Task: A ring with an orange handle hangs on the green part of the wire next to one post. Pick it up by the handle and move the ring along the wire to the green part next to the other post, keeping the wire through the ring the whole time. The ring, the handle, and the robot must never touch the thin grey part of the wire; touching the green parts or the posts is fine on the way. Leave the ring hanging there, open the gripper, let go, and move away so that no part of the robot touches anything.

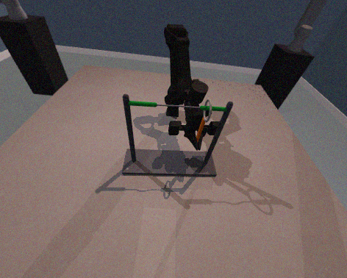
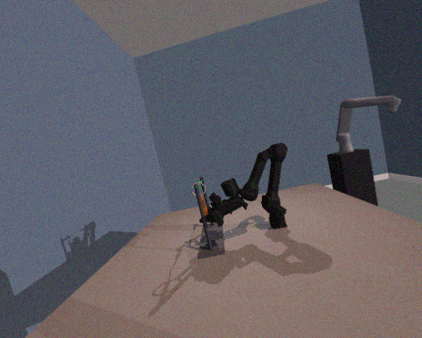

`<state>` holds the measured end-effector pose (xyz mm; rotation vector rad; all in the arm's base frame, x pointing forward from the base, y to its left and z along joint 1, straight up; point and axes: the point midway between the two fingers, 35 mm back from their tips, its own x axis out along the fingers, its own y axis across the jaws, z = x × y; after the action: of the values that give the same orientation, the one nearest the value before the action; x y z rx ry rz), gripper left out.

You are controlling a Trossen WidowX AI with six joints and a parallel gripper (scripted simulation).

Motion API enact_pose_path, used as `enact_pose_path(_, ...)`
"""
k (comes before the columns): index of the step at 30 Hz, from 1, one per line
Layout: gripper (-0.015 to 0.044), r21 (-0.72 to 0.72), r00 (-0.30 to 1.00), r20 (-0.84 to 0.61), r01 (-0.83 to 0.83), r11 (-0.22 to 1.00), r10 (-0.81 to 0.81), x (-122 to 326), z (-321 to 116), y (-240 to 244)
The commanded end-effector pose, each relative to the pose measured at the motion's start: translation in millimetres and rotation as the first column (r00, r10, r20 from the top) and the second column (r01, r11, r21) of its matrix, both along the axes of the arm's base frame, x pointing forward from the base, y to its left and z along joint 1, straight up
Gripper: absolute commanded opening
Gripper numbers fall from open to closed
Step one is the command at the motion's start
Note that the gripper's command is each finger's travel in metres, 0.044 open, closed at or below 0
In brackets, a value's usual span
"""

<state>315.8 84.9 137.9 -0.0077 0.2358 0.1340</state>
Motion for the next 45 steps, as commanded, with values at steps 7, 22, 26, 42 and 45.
enact_pose_path(7, -0.015, 0.002, 1.0, -0.004, 0.004, 1.0, -0.004, -1.4, -13.7, -0.8)
enact_pose_path(22, -0.015, 0.002, 1.0, -0.004, 0.004, 1.0, -0.004, -1.4, -13.7, -0.8)
enact_pose_path(26, -0.015, 0.002, 1.0, -0.004, 0.004, 1.0, -0.004, -1.4, -13.7, -0.8)
enact_pose_path(42, 0.016, -0.002, 1.0, -0.005, 0.001, 1.0, -0.001, -2.9, -12.9, -0.4)
enact_pose_path(45, 0.016, -0.002, 1.0, -0.005, 0.001, 1.0, -0.001, -6.9, -11.0, -0.7)
